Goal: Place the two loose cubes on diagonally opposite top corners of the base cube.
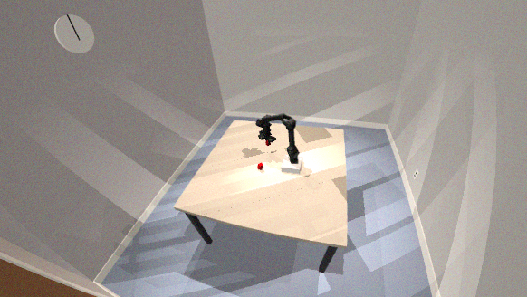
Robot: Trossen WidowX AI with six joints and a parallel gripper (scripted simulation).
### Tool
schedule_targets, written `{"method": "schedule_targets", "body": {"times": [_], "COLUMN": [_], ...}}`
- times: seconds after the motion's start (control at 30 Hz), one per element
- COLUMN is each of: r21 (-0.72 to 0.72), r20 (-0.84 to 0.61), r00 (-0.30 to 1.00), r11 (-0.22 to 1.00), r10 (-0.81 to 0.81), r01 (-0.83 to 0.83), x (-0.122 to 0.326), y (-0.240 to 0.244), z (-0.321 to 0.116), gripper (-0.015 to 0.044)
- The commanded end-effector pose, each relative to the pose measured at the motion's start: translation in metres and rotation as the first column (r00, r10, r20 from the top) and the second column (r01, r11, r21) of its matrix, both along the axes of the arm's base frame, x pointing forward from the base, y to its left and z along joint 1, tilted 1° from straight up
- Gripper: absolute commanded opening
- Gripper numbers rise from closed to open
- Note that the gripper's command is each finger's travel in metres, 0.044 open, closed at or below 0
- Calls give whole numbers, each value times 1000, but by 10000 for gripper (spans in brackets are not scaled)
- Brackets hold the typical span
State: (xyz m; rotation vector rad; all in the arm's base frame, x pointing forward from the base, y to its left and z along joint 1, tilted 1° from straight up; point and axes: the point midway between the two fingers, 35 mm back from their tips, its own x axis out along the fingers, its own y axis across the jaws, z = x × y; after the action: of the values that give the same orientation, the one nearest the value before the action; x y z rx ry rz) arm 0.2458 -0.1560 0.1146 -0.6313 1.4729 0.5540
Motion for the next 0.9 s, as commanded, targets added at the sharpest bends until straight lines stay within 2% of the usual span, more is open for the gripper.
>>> {"method": "schedule_targets", "body": {"times": [0.0, 0.43, 0.87], "r21": [3, 22, 41], "r20": [6, 16, 18], "r00": [997, 926, 765], "r11": [997, 926, 765], "r10": [-73, -377, -644], "r01": [73, 377, 643], "x": [7, 28, 46], "y": [8, 42, 78], "z": [1, -2, -5], "gripper": [105, 105, 105]}}
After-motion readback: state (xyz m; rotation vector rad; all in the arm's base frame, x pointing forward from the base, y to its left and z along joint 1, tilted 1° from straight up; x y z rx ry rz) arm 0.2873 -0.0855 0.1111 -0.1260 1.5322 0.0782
